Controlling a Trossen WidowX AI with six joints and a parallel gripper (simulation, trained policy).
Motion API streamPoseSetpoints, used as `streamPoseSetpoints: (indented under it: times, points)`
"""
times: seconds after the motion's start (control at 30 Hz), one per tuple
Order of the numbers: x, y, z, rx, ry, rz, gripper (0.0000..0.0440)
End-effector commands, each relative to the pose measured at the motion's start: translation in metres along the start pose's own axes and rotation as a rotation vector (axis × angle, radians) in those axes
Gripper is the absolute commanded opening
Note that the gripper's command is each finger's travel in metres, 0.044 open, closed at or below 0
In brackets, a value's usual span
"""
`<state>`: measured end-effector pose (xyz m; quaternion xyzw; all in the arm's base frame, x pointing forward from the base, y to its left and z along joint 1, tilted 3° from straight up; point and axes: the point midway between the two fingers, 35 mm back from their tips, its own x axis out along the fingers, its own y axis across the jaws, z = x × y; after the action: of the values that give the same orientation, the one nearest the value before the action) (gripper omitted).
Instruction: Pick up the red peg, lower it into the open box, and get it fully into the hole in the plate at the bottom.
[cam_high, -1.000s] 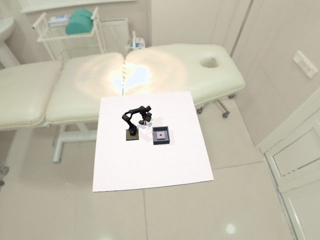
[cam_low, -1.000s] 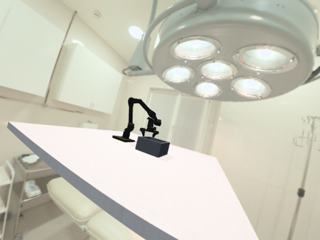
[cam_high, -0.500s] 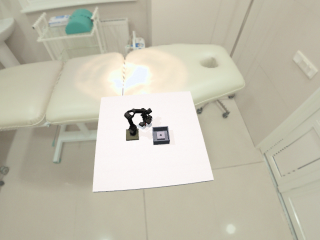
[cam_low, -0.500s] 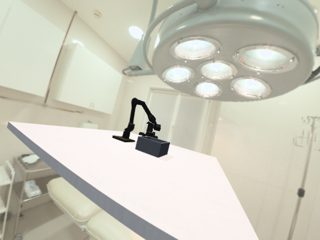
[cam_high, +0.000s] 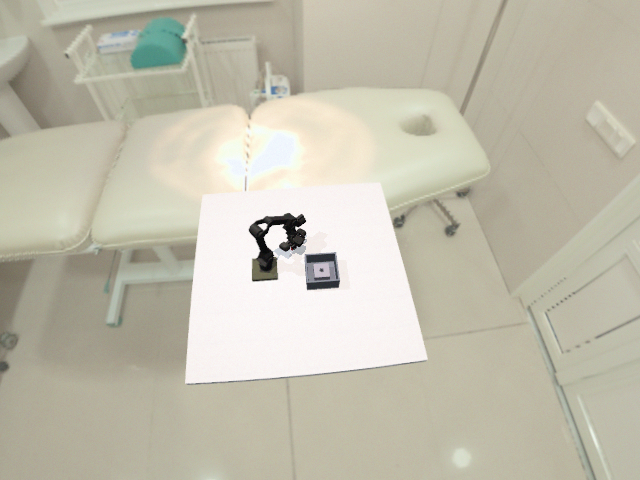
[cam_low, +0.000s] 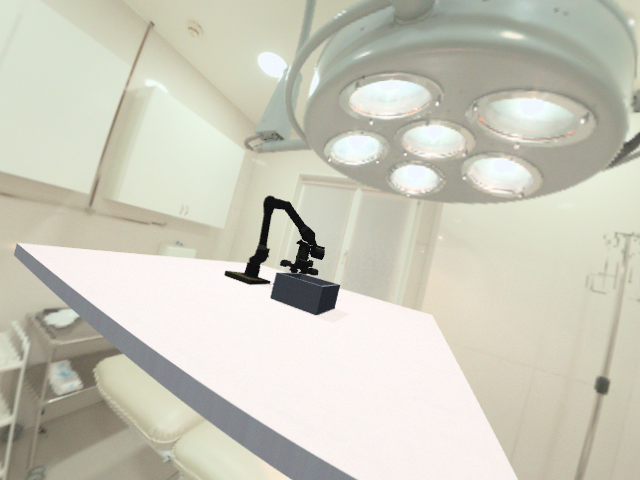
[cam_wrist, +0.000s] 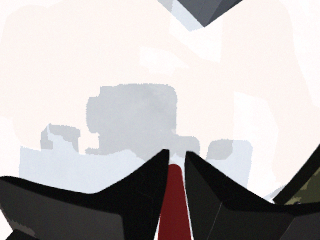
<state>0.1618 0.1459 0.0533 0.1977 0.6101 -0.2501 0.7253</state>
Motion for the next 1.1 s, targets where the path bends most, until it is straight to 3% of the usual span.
streamPoseSetpoints:
  times: [0.0, 0.5, 1.07]
  points:
    - [-0.016, 0.002, 0.008, -0.001, -0.022, 0.017, 0.0000]
    - [-0.073, 0.001, 0.048, 0.080, -0.100, 0.060, 0.0000]
    - [-0.086, 0.000, 0.127, 0.272, -0.200, 0.061, 0.0000]
